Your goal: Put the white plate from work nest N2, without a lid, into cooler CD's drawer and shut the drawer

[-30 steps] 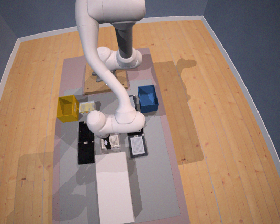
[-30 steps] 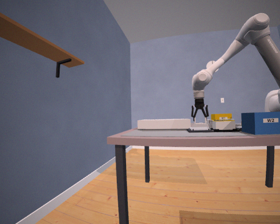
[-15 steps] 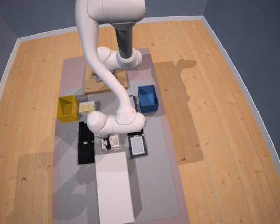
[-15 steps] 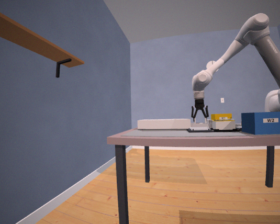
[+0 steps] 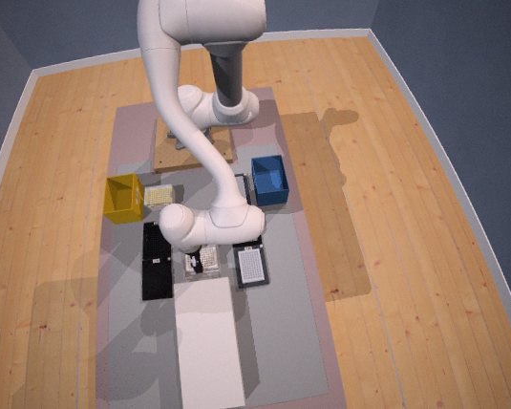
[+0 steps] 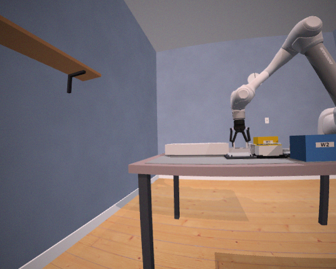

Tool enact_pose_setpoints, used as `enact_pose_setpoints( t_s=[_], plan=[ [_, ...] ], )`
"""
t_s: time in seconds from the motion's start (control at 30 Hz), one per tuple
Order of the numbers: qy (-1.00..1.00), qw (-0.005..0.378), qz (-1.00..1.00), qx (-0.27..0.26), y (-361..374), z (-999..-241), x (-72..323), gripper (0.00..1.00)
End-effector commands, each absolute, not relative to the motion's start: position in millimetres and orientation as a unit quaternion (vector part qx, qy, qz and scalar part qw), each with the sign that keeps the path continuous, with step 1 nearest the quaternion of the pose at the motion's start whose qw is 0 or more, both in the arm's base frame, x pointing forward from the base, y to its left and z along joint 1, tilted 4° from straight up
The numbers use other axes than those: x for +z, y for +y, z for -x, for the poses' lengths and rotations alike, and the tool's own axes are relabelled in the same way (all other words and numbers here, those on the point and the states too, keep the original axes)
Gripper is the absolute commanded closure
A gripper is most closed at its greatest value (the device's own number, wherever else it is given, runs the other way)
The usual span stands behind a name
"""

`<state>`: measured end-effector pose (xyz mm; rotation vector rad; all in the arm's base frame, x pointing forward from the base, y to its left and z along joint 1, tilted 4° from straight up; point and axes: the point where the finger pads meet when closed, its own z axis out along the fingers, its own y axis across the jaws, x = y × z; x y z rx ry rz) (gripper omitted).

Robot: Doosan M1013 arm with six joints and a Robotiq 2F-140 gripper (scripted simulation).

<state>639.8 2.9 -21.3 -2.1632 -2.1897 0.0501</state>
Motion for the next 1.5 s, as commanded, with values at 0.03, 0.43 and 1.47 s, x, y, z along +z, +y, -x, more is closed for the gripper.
enact_pose_setpoints(
  t_s=[0.03,0.43,1.47],
  plan=[
    [-0.711,0.032,0.702,0.016,3.0,-639.7,-22.0,1.0],
    [-0.711,0.032,0.702,0.016,3.1,-639.6,-25.9,1.0],
    [-0.711,0.032,0.702,0.016,3.1,-643.6,-26.2,1.0]
  ],
)
